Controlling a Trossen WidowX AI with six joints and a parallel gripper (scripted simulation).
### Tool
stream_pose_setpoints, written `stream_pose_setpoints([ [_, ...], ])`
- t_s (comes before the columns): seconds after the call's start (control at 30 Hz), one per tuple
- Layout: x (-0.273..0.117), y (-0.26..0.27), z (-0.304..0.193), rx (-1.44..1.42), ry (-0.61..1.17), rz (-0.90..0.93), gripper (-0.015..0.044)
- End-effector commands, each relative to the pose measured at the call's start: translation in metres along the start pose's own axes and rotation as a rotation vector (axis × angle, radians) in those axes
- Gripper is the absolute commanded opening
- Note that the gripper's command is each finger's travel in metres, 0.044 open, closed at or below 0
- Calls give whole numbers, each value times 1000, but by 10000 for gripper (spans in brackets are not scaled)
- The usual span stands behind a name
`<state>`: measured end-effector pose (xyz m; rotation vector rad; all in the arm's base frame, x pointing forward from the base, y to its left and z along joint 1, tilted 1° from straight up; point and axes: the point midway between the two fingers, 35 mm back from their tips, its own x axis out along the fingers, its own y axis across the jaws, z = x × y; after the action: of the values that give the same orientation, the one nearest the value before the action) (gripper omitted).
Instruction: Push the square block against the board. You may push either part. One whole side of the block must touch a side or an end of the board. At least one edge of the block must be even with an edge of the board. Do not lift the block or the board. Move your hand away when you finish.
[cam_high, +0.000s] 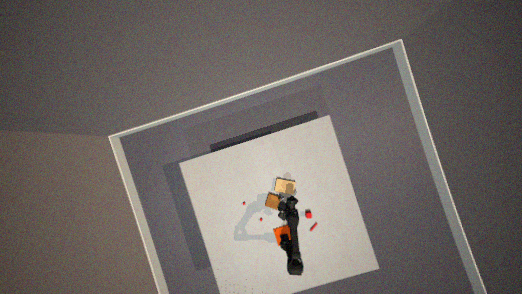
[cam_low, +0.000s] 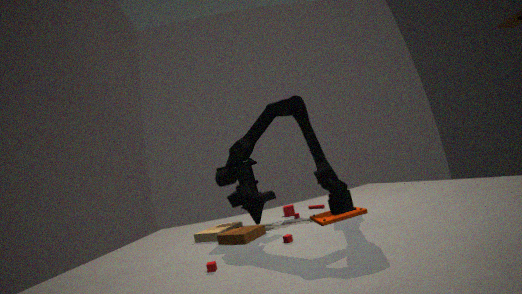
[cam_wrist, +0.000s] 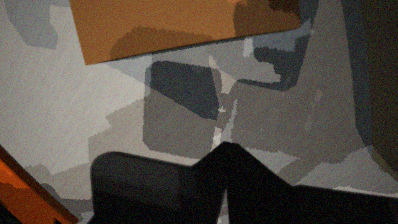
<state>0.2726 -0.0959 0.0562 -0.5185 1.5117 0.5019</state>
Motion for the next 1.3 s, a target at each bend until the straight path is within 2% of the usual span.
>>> stream_pose_setpoints([
  [0.0,-41,-4,3,0,-26,-32,0],
  [0.23,-41,-1,13,-20,-28,-34,0],
  [0.5,-45,58,118,-229,-42,-44,0],
  [0.67,-44,108,162,-300,-39,-27,0],
  [0.87,-41,110,164,-303,-38,-27,0],
  [1.0,8,109,166,-303,-38,-27,0],
  [1.27,11,109,165,-303,-38,-27,0],
])
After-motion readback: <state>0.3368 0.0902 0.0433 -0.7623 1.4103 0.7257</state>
